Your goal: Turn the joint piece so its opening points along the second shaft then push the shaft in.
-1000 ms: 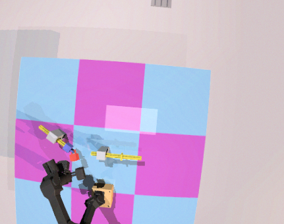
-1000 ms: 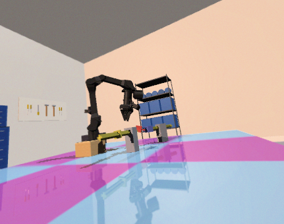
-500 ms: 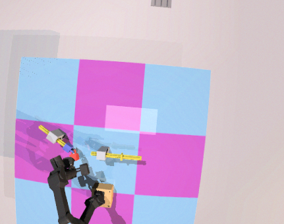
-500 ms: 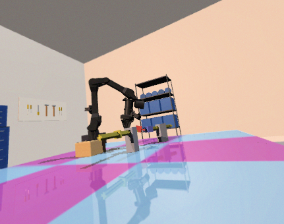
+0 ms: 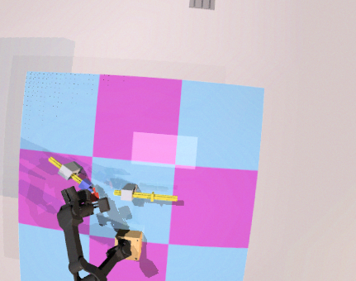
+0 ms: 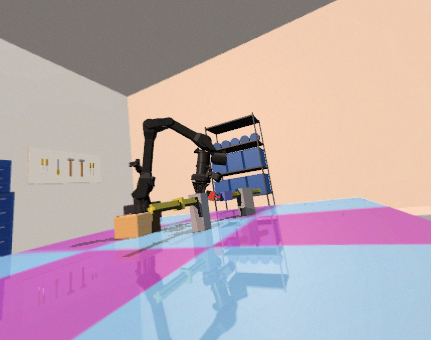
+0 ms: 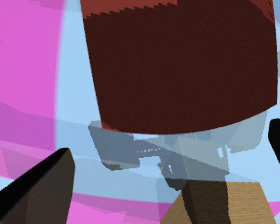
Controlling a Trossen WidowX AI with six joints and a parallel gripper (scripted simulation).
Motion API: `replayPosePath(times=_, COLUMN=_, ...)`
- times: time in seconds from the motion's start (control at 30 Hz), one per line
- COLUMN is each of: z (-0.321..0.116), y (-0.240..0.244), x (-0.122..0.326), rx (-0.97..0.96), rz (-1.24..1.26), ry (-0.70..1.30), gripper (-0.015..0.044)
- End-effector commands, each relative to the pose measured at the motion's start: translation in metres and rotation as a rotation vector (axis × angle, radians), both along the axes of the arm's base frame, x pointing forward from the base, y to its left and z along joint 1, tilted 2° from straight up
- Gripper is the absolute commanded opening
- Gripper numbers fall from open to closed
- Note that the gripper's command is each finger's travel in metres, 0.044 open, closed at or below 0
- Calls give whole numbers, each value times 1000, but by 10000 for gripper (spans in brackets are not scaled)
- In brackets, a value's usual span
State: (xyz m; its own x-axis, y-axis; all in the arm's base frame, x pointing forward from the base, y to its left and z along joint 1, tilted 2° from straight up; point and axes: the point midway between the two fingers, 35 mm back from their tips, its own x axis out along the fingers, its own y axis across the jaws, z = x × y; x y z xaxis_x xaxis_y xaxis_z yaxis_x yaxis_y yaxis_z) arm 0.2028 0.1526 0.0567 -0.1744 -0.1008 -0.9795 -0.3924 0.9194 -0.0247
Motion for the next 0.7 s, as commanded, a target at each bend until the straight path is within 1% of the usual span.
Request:
replayPosePath(times=0.0, z=1, y=6, x=16, rx=2, rz=2, ry=-7, gripper=440)
replayPosePath(times=0.17, z=0, y=11, x=30, rx=3, rz=2, ry=-9, gripper=440)
replayPosePath(times=0.67, z=-18, y=10, x=29, rx=2, rz=2, ry=-8, gripper=440)
